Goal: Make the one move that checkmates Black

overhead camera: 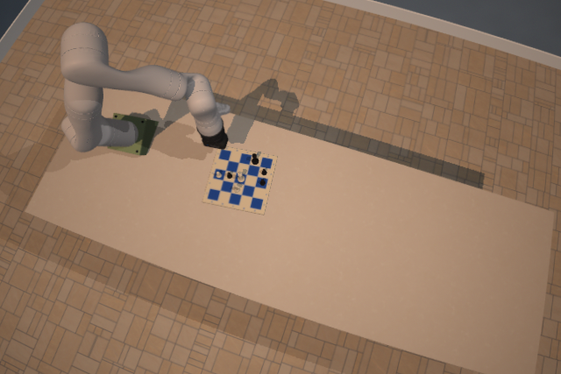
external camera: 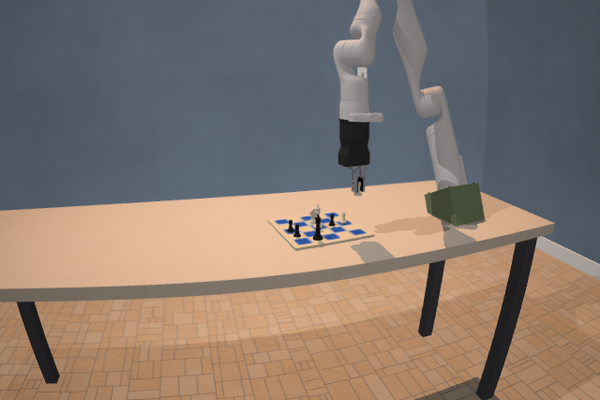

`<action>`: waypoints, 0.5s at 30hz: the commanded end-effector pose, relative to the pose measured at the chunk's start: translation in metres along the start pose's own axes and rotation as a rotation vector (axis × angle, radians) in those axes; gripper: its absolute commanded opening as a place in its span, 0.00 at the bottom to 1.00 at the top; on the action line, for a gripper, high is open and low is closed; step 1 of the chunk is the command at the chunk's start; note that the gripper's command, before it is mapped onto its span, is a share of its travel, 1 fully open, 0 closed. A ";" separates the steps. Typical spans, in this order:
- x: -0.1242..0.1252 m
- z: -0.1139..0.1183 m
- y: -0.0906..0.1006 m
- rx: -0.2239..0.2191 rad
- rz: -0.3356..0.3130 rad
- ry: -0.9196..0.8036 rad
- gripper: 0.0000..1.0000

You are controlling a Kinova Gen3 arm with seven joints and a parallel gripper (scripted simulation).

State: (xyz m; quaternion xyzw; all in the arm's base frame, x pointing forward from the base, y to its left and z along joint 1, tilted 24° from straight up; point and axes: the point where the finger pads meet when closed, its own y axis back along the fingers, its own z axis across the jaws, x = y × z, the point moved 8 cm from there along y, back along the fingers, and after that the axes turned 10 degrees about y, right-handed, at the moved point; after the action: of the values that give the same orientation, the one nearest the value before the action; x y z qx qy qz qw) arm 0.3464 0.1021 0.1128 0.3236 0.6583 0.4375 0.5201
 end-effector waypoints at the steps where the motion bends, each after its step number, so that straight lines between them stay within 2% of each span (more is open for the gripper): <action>1: 0.003 0.000 0.001 -0.002 -0.002 0.008 0.00; 15: 0.003 0.000 -0.003 -0.001 -0.002 0.008 0.00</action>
State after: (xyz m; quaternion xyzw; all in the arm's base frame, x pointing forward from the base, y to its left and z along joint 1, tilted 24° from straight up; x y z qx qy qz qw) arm 0.3458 0.1044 0.1104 0.3205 0.6601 0.4394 0.5182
